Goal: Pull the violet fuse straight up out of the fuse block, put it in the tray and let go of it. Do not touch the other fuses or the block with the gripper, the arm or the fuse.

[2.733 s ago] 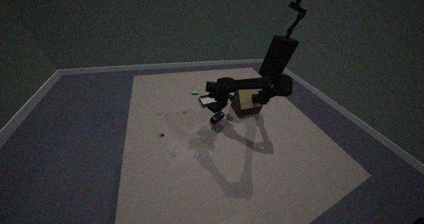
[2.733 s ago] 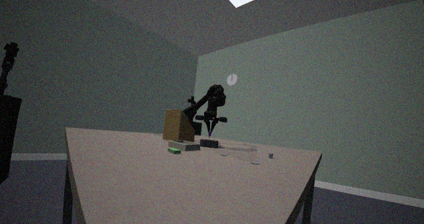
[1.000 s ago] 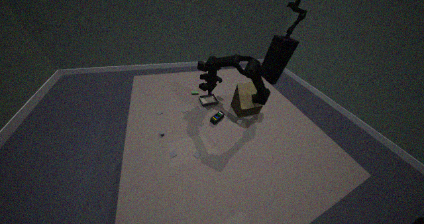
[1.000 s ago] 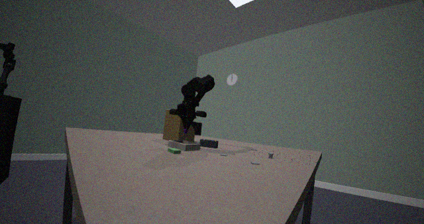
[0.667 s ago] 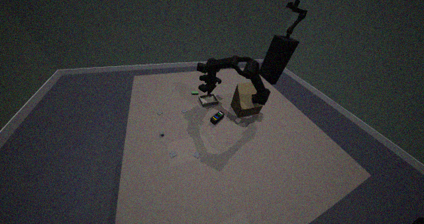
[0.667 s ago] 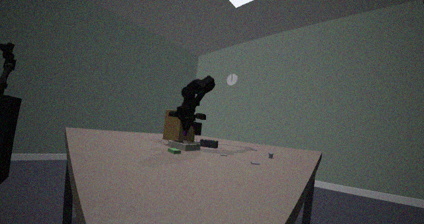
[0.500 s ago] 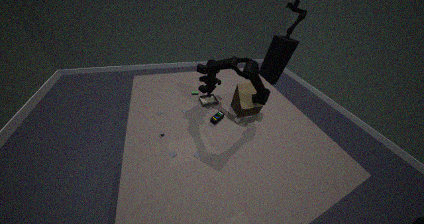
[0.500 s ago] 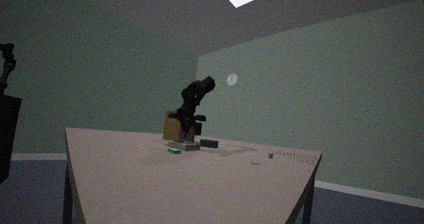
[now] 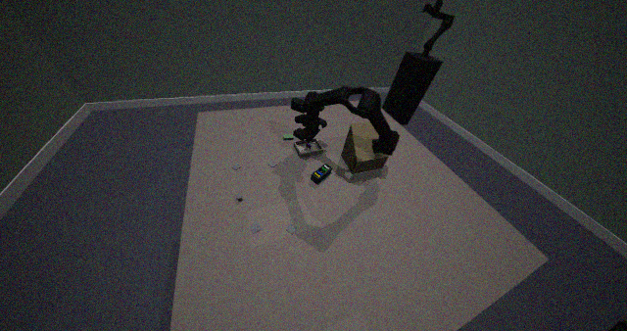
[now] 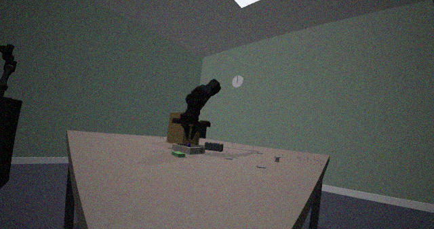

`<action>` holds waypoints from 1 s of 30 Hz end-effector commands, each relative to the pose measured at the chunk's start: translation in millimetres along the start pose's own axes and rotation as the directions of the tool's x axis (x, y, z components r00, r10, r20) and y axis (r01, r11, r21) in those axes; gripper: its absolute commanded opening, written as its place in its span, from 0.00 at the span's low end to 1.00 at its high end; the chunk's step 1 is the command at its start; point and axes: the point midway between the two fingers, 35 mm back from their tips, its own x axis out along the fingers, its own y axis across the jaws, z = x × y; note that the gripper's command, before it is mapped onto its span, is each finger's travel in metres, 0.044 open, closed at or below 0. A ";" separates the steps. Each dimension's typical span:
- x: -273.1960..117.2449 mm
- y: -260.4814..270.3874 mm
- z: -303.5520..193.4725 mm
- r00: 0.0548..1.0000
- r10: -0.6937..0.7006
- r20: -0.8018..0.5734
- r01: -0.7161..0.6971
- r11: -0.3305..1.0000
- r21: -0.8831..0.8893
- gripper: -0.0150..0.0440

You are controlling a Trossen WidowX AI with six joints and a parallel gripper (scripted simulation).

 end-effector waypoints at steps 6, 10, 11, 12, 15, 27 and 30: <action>-0.5 0.2 0.2 1.000 0.000 0.001 0.000 1.000 -0.001 0.79; -34.2 -0.1 -0.1 1.000 0.003 0.000 -0.003 1.000 0.003 0.81; -37.1 -0.2 -0.2 1.000 0.003 0.000 -0.003 1.000 0.004 0.81; -37.1 -0.2 -0.2 1.000 0.003 0.000 -0.003 1.000 0.004 0.81; -37.1 -0.2 -0.2 1.000 0.003 0.000 -0.003 1.000 0.004 0.81; -35.4 0.2 -0.7 1.000 0.006 -0.003 -0.006 1.000 0.007 0.81; -35.4 0.2 -0.7 1.000 0.006 -0.003 -0.006 1.000 0.007 0.81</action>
